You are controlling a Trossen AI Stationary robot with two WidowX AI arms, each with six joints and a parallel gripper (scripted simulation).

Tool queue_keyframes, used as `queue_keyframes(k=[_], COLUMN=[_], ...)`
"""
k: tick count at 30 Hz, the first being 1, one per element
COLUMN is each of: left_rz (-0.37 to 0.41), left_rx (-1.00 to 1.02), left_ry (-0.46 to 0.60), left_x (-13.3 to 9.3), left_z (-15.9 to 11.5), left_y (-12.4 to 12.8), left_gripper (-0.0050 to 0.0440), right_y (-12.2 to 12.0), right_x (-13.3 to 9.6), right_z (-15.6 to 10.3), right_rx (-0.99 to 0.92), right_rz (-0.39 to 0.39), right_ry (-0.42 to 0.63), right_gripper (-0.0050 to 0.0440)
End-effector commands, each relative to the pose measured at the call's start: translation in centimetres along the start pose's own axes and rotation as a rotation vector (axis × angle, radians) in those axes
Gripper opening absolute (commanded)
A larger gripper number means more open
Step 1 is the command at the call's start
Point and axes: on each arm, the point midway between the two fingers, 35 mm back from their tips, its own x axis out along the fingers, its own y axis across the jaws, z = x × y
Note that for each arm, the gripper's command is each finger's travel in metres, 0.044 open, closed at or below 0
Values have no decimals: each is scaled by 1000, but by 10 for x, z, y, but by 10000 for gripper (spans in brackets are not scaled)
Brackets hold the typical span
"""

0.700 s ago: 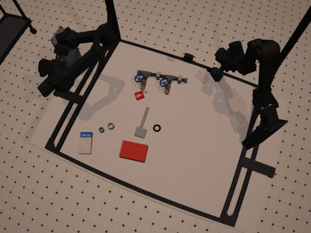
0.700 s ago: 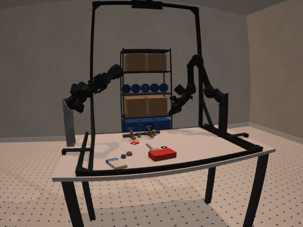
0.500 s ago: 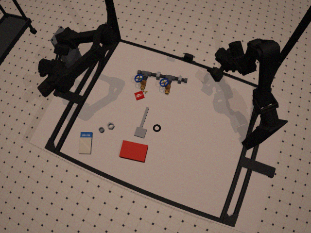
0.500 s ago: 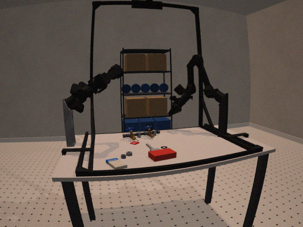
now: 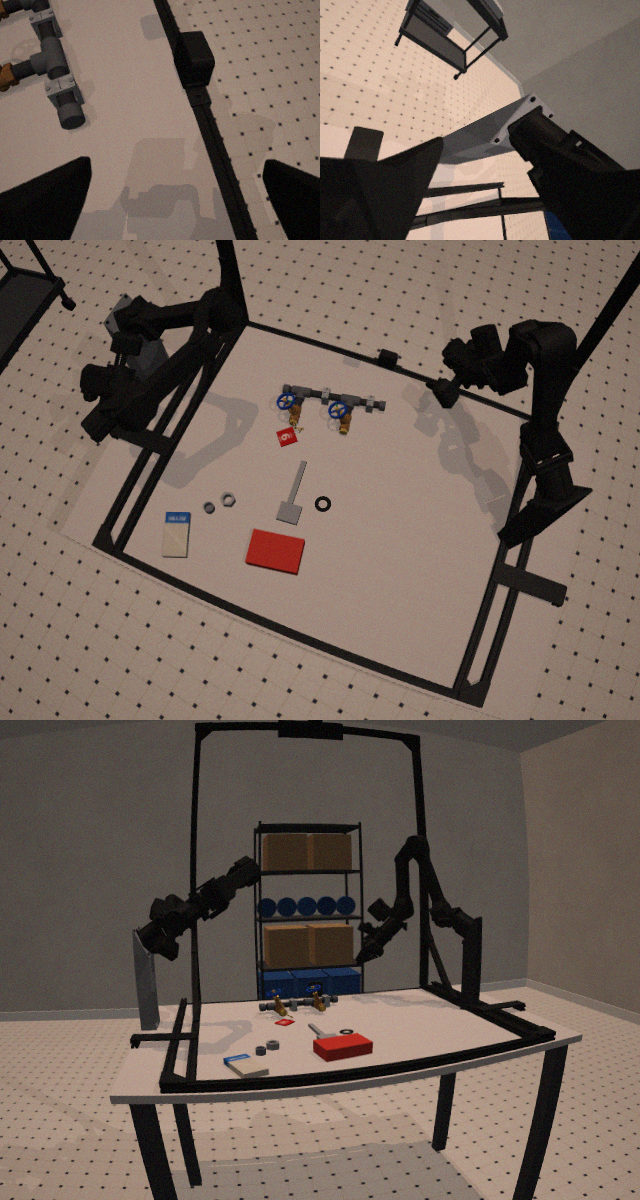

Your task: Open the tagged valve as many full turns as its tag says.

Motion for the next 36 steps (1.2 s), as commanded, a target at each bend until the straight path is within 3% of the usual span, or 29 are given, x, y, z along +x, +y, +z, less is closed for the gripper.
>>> queue_keyframes(k=[1,5,11,13,14,19,28,30,32,36], left_rz=[0,0,0,0,0,0,0,0,0,0], left_rx=[0,0,0,0,0,0,0,0,0,0], left_ry=[0,0,0,0,0,0,0,0,0,1], left_x=[0,0,0,0,0,0,0,0,0,0], left_z=[0,0,0,0,0,0,0,0,0,0], left_y=[0,0,0,0,0,0,0,0,0,0], left_gripper=[400,400,400,400,400,400,400,400,400,400], right_y=[20,47,65,65,69,69,40,40,25,-16], right_x=[-5,-14,-25,-25,-28,-38,-53,-53,-59,-64], right_z=[-15,-43,-87,-87,-95,-150,-231,-231,-254,-289], right_rx=[-161,-336,-604,-604,-713,-932,-1342,-1342,-1487,-1649], right_rz=[114,237,419,419,509,663,998,998,1141,1288], right_ry=[-150,-278,-429,-429,-484,-545,-582,-582,-564,-506], right_gripper=[400,400,400,400,400,400,400,400,400,400])
